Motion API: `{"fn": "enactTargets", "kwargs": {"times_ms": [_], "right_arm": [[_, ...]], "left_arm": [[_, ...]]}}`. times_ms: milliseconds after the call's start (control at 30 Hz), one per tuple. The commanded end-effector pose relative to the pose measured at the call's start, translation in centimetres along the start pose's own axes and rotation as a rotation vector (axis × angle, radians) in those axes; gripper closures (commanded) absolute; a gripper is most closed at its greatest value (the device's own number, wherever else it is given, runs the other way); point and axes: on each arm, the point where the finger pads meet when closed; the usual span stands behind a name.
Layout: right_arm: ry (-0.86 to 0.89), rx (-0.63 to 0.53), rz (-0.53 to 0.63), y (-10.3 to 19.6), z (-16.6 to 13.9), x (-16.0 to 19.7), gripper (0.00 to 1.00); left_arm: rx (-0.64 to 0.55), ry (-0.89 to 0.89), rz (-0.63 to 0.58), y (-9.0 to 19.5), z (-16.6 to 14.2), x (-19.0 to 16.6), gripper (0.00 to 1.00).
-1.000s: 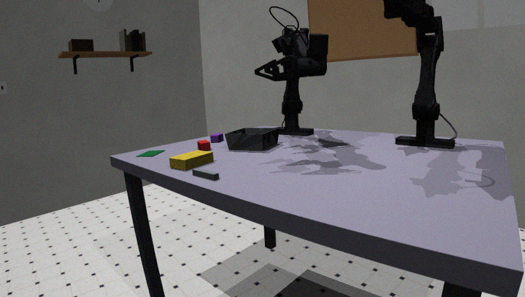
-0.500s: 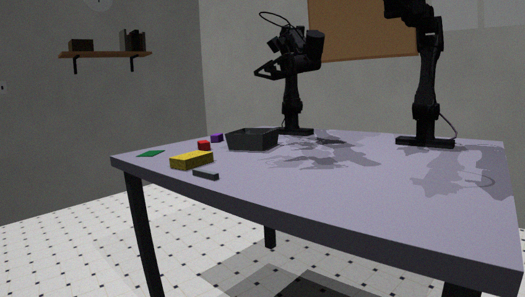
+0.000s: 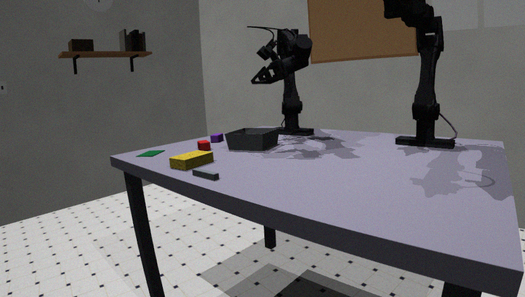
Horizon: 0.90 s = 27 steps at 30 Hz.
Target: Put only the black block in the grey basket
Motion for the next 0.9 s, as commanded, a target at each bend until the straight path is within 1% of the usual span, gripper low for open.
{"fn": "enactTargets", "kwargs": {"times_ms": [0,67,200,400,467,533,667,867], "right_arm": [[-0.038,0.193,-0.129,1.2,-0.4,-4.5,0.00],[-0.028,0.277,-0.160,1.7,-1.2,-7.7,0.00],[-0.012,0.385,-0.185,2.2,-2.7,-12.5,0.00],[0.002,0.502,-0.185,2.6,-4.2,-17.7,0.00],[0.001,0.532,-0.183,2.7,-4.5,-19.1,0.00],[0.001,0.532,-0.183,2.7,-4.5,-19.1,0.00],[-0.004,0.578,-0.180,2.8,-5.1,-21.5,0.00],[-0.031,0.604,-0.198,2.6,-5.4,-23.8,0.00]], "left_arm": [[-0.018,0.002,0.000,0.2,0.7,0.0,1.00],[-0.018,0.002,0.000,0.2,0.7,0.0,1.00],[-0.018,0.002,0.000,0.2,0.7,0.0,1.00],[-0.018,0.002,0.000,0.2,0.7,0.0,1.00],[-0.018,0.002,0.000,0.2,0.7,0.0,1.00],[-0.018,0.002,0.000,0.2,0.7,0.0,1.00],[-0.018,0.002,0.000,0.2,0.7,0.0,1.00],[-0.018,0.002,0.000,0.2,0.7,0.0,1.00]]}}
Point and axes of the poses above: on each arm, the point where the finger pads meet when closed, its own y axis back along the fingers, its own x axis across the jaws, z = x × y, and after that the axes turned 4 degrees about -y, right-handed
